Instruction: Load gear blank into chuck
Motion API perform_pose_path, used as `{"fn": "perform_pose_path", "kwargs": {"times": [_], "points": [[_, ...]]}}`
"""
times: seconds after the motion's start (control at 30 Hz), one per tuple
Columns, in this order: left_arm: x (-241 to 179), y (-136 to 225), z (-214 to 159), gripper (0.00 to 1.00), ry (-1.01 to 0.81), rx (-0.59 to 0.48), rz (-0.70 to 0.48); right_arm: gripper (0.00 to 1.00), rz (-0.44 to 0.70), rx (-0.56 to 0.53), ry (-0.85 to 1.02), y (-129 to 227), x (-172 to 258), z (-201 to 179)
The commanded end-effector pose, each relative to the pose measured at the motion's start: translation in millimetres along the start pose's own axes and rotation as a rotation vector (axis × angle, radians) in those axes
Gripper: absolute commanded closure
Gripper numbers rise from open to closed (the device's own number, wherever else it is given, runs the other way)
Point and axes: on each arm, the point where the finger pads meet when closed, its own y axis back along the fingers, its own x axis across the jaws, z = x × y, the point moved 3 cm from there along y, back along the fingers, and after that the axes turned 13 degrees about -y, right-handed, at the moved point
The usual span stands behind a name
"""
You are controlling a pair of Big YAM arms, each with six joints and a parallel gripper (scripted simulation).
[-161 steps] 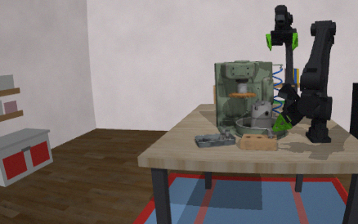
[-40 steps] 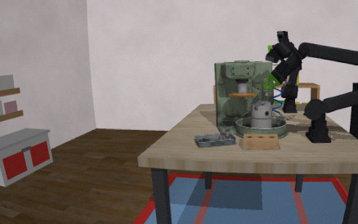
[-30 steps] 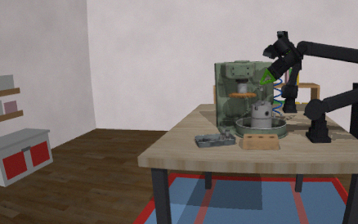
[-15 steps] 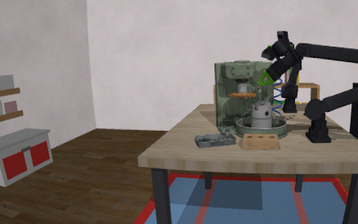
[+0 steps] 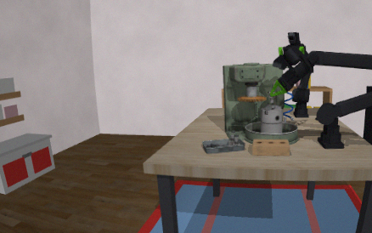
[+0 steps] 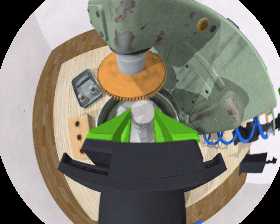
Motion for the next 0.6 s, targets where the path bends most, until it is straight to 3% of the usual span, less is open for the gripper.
{"fn": "perform_pose_path", "kwargs": {"times": [0.0, 0.17, 0.33, 0.57], "points": [[2, 11, 28, 0.77, 0.003, -0.074, 0.008, 0.0, 0.011, -0.04, -0.004, 4, 4, 19], [4, 15, 38, 0.77, -0.009, -0.055, 0.006, 0.0, 0.011, -0.04, -0.004, 4, 4, 19], [1, 2, 14, 0.77, -0.002, -0.044, 0.009, 0.0, 0.011, -0.04, -0.004, 4, 4, 19], [2, 2, 18, 0.77, -0.011, -0.055, 0.01, 0.0, 0.011, -0.04, -0.004, 4, 4, 19]]}}
